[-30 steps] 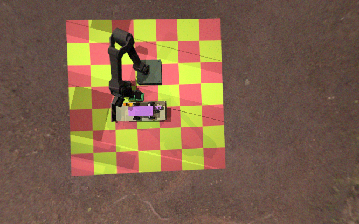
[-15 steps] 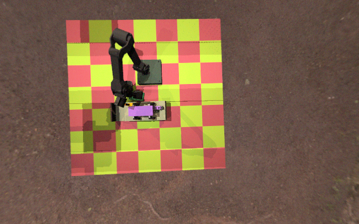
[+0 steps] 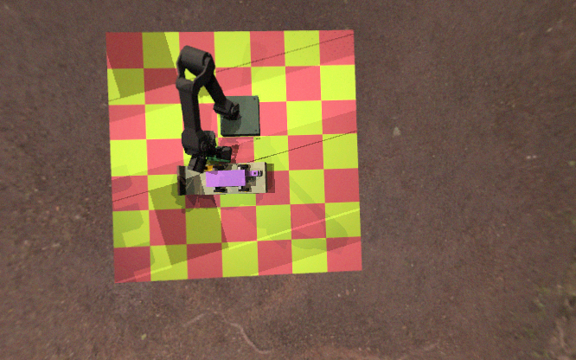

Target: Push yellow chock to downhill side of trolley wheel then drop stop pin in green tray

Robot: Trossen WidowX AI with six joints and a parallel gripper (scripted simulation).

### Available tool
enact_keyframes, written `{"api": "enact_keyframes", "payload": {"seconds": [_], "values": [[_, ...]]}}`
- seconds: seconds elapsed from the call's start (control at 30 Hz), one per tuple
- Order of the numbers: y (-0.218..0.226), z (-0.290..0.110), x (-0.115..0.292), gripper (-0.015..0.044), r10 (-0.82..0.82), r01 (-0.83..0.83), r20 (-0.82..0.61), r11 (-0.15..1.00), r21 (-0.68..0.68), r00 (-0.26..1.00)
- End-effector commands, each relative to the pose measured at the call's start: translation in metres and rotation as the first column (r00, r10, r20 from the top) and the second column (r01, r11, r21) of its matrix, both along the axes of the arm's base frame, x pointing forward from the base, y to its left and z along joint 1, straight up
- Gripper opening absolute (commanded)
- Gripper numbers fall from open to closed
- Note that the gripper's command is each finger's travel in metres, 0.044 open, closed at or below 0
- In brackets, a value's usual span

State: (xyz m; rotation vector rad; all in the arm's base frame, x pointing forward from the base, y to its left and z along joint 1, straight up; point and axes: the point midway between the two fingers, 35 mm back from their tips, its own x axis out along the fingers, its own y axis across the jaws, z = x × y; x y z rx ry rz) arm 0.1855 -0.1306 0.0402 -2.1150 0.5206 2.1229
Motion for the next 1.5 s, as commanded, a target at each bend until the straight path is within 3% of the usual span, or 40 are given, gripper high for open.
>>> {"api": "enact_keyframes", "payload": {"seconds": [0.0,1.47], "values": [[0.002,-0.001,0.000,0.0190,-0.006,0.006,-0.001,1.000,-0.003,1.000],[0.024,-0.020,0.008,0.0190,-0.006,0.006,0.000,1.000,-0.001,1.000]]}}
